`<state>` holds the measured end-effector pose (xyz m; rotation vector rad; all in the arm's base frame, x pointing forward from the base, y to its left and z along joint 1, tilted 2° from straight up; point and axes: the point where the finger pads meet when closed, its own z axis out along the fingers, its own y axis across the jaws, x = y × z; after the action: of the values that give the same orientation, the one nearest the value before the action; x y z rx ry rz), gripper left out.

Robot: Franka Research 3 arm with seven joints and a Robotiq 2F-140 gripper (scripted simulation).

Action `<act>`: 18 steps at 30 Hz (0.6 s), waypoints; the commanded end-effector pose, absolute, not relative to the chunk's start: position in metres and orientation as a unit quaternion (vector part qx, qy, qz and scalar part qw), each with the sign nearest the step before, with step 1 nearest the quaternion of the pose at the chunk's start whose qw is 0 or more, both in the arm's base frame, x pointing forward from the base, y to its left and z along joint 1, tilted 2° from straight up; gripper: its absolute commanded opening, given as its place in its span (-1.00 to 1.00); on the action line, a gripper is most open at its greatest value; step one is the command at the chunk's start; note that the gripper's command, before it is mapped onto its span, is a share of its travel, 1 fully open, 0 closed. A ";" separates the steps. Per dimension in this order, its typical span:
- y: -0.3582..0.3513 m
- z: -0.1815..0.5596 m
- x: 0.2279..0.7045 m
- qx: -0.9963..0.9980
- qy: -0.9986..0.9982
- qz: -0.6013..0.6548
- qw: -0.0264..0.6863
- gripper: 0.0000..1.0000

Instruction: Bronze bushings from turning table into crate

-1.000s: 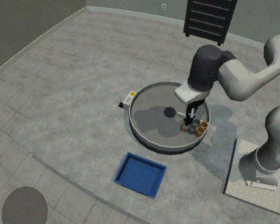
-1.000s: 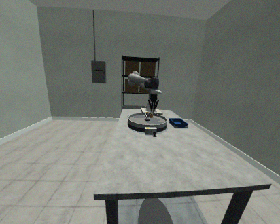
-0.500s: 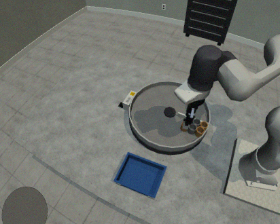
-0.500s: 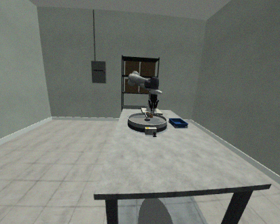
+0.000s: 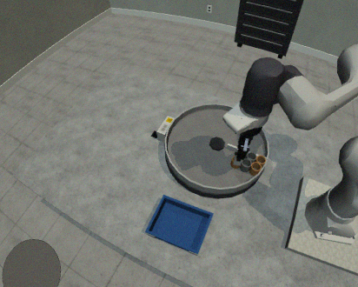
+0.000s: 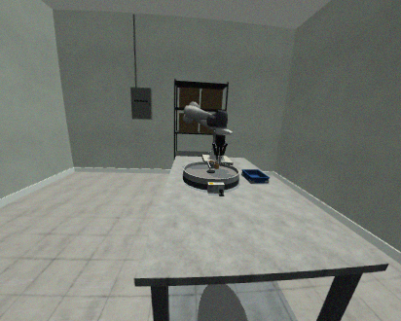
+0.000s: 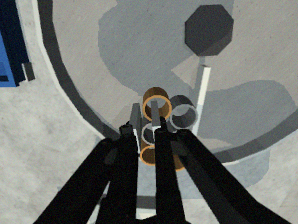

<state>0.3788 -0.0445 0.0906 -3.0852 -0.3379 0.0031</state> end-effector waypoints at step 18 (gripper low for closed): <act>-0.045 0.074 0.380 -0.994 -0.108 0.000 0.018 -0.81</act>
<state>0.3783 -0.0458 0.0751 -3.0859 -0.3395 0.0080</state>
